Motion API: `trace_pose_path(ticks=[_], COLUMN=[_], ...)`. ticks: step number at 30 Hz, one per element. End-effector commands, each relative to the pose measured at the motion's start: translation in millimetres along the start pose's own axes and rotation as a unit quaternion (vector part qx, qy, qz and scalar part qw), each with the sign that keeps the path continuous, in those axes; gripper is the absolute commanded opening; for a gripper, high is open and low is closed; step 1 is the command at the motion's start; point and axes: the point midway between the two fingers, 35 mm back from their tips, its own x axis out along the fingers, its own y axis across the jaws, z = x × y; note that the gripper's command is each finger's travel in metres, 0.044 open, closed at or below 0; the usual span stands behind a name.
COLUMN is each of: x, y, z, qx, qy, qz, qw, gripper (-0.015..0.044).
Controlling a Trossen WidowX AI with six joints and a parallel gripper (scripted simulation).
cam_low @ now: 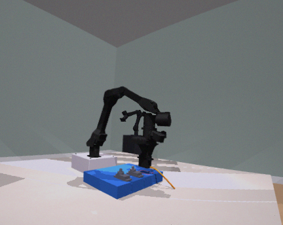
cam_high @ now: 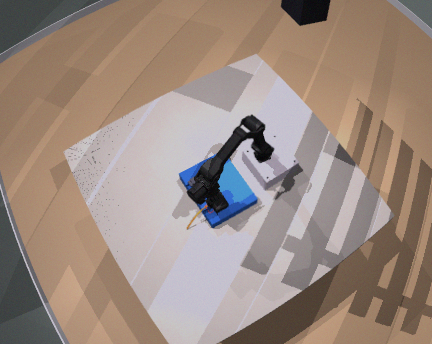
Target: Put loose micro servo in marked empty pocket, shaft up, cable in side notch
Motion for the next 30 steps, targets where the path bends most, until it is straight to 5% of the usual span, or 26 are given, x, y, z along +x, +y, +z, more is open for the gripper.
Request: trace_pose_path(ticks=[1, 30], x=[-2.2, 21.5], y=[0.5, 0.8], z=[4.0, 4.2], qx=[-0.002, -0.002], qy=[-0.005, -0.005], qz=[0.001, 0.001], qw=[1.000, 1.000], gripper=[0.0000, 0.0000])
